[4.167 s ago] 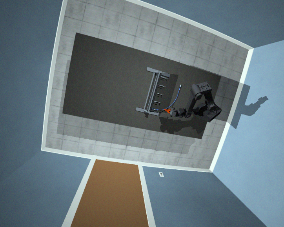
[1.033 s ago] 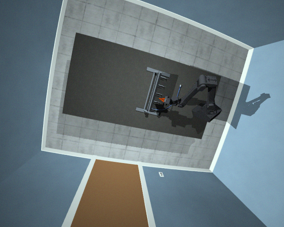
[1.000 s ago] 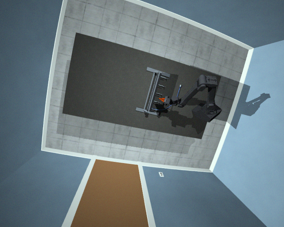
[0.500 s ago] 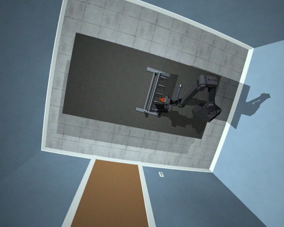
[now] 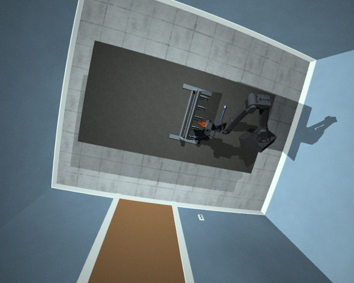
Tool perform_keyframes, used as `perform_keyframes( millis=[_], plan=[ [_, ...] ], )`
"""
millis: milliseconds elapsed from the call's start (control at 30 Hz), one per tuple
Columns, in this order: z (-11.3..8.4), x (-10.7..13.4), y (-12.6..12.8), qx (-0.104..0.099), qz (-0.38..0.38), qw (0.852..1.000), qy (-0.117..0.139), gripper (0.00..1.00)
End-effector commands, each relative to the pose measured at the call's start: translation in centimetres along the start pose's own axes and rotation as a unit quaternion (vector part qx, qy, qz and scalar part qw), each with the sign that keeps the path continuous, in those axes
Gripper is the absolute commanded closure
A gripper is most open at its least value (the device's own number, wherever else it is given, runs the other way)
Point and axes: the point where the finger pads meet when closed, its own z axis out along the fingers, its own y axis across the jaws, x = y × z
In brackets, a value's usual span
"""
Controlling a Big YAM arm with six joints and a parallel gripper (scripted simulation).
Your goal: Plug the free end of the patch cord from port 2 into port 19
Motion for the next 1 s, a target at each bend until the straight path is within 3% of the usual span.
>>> perform_keyframes(
  millis=[0, 767, 967],
  plan=[
    [-0.1, -2.7, -0.3, 0.006, 0.016, 0.999, -0.030, 1.00],
    [0.1, -3.0, -0.4, 0.008, 0.017, 0.999, -0.032, 1.00],
    [-0.9, -2.8, -0.3, 0.006, 0.016, 0.999, -0.031, 1.00]
  ],
)
